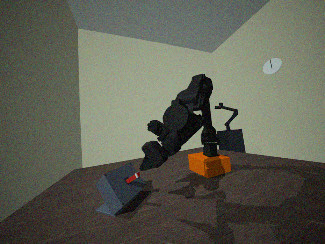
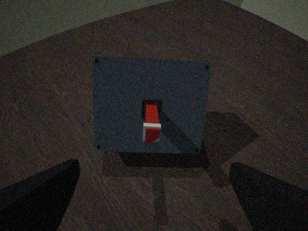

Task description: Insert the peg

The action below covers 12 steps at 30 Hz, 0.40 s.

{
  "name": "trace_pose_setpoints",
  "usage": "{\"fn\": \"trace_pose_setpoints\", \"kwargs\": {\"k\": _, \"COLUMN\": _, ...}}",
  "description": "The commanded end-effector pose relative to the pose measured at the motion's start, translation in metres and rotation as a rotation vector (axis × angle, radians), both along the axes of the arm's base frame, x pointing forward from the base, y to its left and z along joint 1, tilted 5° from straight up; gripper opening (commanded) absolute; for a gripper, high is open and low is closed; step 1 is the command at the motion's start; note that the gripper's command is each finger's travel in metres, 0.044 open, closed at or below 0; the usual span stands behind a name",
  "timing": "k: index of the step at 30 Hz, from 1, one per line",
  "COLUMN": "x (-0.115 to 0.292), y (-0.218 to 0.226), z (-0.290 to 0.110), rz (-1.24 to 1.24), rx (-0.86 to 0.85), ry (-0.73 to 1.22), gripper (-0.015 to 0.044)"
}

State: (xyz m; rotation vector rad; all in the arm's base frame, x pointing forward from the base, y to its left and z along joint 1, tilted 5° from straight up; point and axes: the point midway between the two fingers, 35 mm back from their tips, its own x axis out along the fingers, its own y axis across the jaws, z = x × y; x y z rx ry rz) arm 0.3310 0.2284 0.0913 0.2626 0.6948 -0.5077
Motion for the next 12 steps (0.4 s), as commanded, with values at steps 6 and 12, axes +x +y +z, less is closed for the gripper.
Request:
{"fn": "trace_pose_setpoints", "kwargs": {"k": 6, "x": -0.0096, "y": 0.0051, "z": 0.0110, "rz": -0.004, "rx": 0.007, "ry": -0.009, "gripper": 0.0440}}
{"fn": "trace_pose_setpoints", "kwargs": {"k": 12, "x": -0.0096, "y": 0.0051, "z": 0.0110, "rz": -0.004, "rx": 0.007, "ry": -0.009, "gripper": 0.0440}}
